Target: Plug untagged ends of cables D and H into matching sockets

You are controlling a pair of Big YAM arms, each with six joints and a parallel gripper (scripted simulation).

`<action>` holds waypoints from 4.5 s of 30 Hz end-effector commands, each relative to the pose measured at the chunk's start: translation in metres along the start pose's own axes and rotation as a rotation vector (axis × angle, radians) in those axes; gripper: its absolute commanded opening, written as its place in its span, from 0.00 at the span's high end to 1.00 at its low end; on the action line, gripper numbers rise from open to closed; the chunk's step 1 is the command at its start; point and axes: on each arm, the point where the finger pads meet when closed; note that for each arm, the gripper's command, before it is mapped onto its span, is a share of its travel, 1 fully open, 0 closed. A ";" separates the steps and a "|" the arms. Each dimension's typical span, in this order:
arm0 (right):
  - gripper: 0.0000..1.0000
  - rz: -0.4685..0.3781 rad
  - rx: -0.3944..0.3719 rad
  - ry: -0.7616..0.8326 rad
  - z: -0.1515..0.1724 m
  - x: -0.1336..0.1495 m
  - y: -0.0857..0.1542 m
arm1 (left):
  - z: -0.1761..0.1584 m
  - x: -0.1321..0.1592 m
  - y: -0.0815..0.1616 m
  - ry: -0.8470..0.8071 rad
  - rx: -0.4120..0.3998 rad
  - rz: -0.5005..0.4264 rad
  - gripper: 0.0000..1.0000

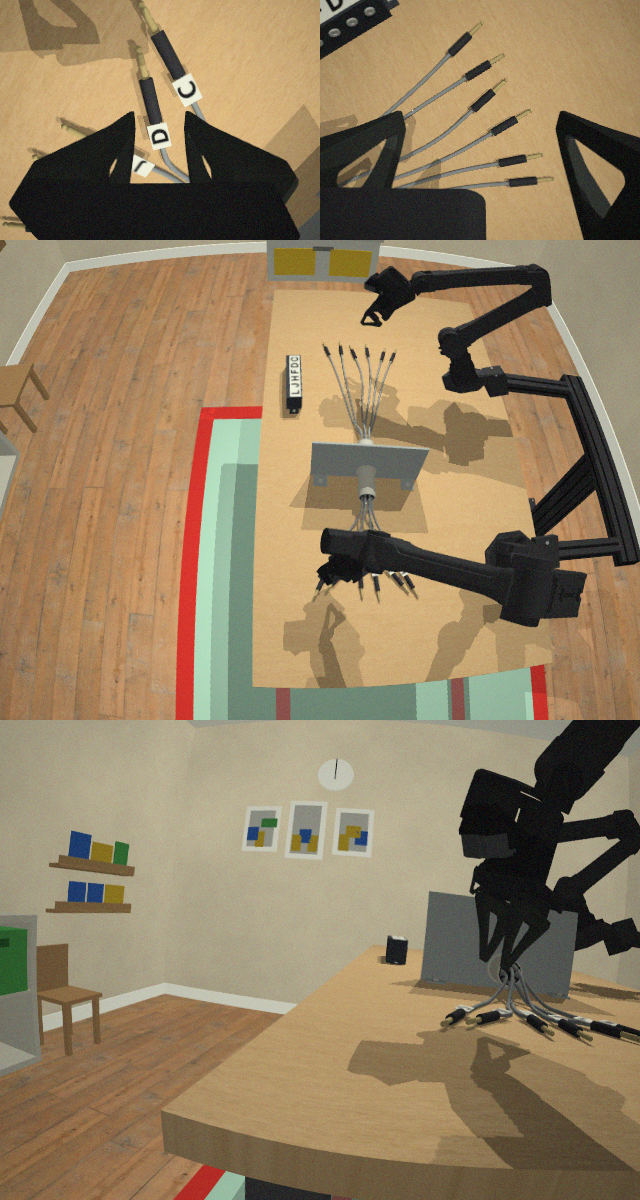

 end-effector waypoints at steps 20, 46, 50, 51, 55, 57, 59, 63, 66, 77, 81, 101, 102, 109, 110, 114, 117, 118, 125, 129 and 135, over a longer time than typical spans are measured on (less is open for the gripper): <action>0.00 -0.007 -0.002 -0.013 0.001 -0.004 0.001 | 0.002 0.005 -0.053 0.218 -0.088 0.266 0.65; 0.00 -0.007 -0.002 -0.013 0.001 -0.004 0.001 | 0.006 0.018 -0.071 0.202 -0.096 0.280 0.74; 0.00 -0.007 -0.002 -0.013 0.001 -0.004 0.001 | 0.007 0.012 -0.066 0.214 -0.087 0.263 0.78; 0.00 -0.007 -0.002 -0.013 0.001 -0.004 0.001 | 0.007 0.012 -0.066 0.214 -0.087 0.264 0.78; 0.00 -0.007 -0.002 -0.013 0.001 -0.004 0.001 | 0.007 0.013 -0.065 0.214 -0.087 0.264 0.84; 0.00 -0.007 -0.002 -0.013 0.001 -0.004 0.001 | 0.007 0.013 -0.065 0.214 -0.087 0.264 0.84; 0.00 -0.007 -0.002 -0.013 0.001 -0.004 0.001 | 0.001 0.015 -0.062 0.207 -0.079 0.261 0.86; 0.00 -0.007 -0.002 -0.013 0.001 -0.004 0.001 | 0.001 0.016 -0.062 0.207 -0.079 0.261 0.92; 0.00 -0.007 -0.002 -0.013 0.001 -0.004 0.001 | 0.001 0.017 -0.062 0.206 -0.079 0.262 1.00; 0.00 -0.007 -0.002 -0.013 0.001 -0.004 0.001 | 0.010 0.016 -0.064 0.225 -0.094 0.261 0.95; 0.00 -0.007 -0.002 -0.013 0.001 -0.004 0.001 | 0.010 0.004 -0.062 0.238 -0.089 0.242 0.95; 0.00 -0.007 -0.002 -0.013 0.001 -0.004 0.001 | 0.044 -0.010 -0.062 0.233 -0.095 0.235 0.95; 0.00 -0.007 -0.002 -0.013 0.001 -0.004 0.001 | 0.046 -0.011 -0.062 0.233 -0.095 0.235 0.95; 0.00 -0.007 -0.002 -0.013 0.001 -0.004 0.001 | 0.058 -0.010 -0.062 0.220 -0.095 0.251 0.95; 0.00 -0.007 -0.002 -0.013 0.001 -0.004 0.001 | 0.061 -0.011 -0.062 0.218 -0.094 0.253 0.95; 0.00 -0.007 -0.002 -0.013 0.001 -0.004 0.001 | 0.068 -0.021 -0.062 0.226 -0.095 0.241 0.95; 0.00 -0.007 -0.002 -0.013 0.001 -0.004 0.001 | 0.072 -0.025 -0.062 0.226 -0.094 0.240 0.95; 0.00 -0.007 -0.002 -0.013 0.001 -0.004 0.001 | 0.073 -0.026 -0.062 0.226 -0.094 0.241 0.95; 0.00 -0.007 -0.002 -0.013 0.001 -0.004 0.001 | 0.079 -0.028 -0.062 0.220 -0.092 0.247 0.95; 0.00 -0.007 -0.002 -0.013 0.001 -0.004 0.001 | 0.080 -0.027 -0.063 0.215 -0.092 0.251 0.95; 0.00 -0.007 -0.002 -0.013 0.001 -0.004 0.001 | 0.082 -0.028 -0.062 0.214 -0.087 0.251 0.95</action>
Point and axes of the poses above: on each arm, the point where the finger pads meet when closed, its own y axis back along the fingers, its own z axis across the jaws, x = y × z, and after that the axes turned 12 degrees about -y, right-handed
